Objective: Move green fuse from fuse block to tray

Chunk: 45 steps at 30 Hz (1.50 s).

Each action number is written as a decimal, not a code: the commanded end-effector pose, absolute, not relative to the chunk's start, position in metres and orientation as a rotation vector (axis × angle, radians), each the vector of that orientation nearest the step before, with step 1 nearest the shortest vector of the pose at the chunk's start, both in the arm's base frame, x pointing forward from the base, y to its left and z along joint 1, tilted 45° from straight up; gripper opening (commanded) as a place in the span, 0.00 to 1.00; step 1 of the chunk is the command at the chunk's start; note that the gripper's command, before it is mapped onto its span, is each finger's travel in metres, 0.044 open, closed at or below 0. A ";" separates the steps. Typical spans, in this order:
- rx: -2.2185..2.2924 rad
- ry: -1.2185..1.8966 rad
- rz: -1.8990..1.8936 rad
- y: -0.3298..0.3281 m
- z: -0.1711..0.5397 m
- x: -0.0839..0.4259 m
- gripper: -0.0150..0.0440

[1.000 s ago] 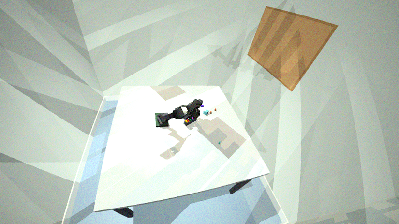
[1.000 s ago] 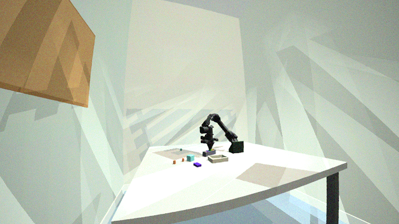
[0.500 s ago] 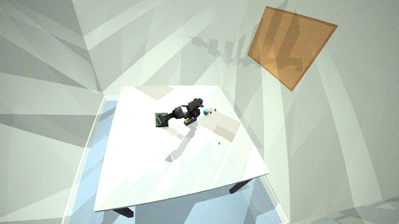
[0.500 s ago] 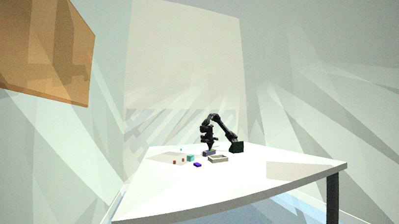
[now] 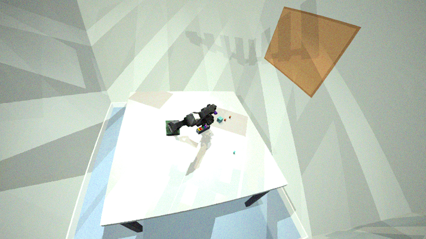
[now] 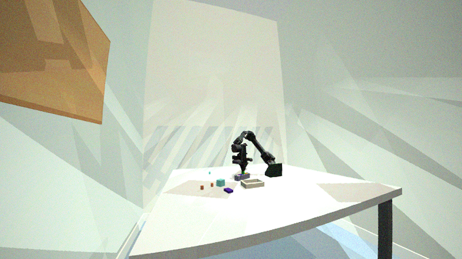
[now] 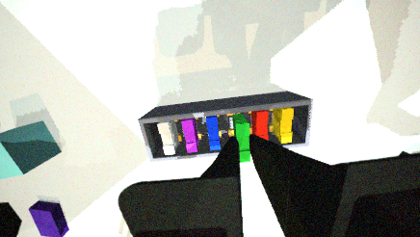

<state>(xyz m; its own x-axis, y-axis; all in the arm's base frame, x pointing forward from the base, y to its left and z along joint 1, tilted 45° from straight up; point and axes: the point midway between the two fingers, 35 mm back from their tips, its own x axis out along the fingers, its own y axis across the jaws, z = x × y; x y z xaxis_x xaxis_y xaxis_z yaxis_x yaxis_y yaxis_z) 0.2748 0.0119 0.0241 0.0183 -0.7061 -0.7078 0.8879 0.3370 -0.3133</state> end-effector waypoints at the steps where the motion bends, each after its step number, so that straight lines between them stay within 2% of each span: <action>1: 0.250 0.921 -1.254 0.015 0.026 0.275 0.25; 45: 0.249 0.921 -1.253 0.042 0.048 0.275 0.25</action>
<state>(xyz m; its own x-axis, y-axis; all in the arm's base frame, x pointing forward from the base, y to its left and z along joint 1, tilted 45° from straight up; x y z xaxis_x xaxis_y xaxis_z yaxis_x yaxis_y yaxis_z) 0.2740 0.0368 0.0489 0.0199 -0.7063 -0.7076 0.8875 0.3385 -0.3128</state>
